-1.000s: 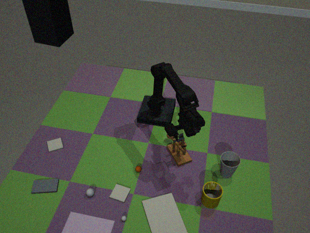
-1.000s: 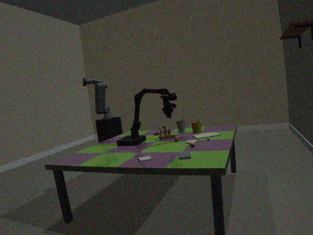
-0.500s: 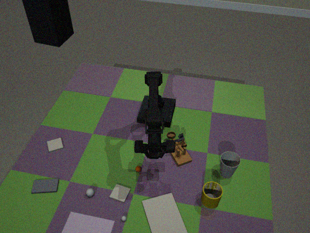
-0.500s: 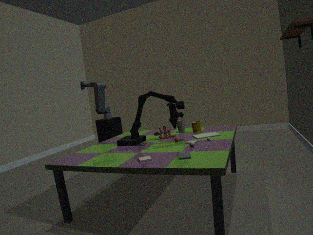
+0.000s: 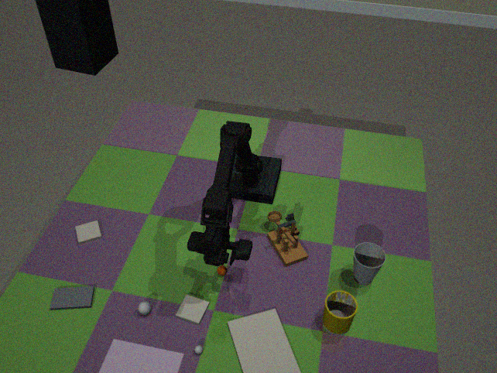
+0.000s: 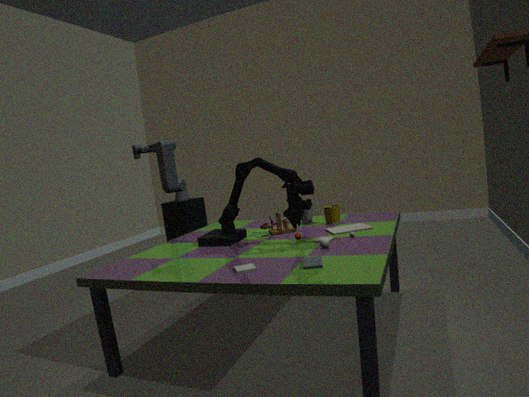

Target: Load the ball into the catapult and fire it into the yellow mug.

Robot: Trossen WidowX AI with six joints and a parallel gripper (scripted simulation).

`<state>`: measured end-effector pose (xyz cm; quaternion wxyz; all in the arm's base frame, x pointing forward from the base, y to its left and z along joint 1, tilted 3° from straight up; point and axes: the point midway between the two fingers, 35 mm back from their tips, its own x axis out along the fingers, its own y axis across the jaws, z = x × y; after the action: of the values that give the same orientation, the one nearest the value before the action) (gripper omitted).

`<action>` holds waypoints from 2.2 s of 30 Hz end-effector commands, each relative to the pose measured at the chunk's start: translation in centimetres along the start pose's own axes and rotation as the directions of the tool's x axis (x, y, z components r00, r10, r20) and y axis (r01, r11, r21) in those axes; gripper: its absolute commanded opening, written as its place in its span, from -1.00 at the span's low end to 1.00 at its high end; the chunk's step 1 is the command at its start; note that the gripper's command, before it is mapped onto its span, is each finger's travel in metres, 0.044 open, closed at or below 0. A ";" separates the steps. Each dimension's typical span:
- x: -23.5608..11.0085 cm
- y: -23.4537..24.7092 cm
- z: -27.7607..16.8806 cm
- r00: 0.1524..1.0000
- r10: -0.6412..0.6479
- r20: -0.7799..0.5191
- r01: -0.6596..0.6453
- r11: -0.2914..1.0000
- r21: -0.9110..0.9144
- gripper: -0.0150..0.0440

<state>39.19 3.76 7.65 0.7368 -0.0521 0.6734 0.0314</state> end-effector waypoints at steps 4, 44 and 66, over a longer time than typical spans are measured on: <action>1.3 0.1 -0.3 1.000 -0.001 -0.016 0.001 1.000 0.003 0.53; 5.2 0.1 -0.3 1.000 -0.002 -0.016 0.002 1.000 0.003 -0.19; -7.3 -0.5 -0.1 1.000 -0.002 -0.016 0.002 1.000 0.003 -0.49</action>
<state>38.75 3.48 13.81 0.7314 -0.0506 0.6795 0.0289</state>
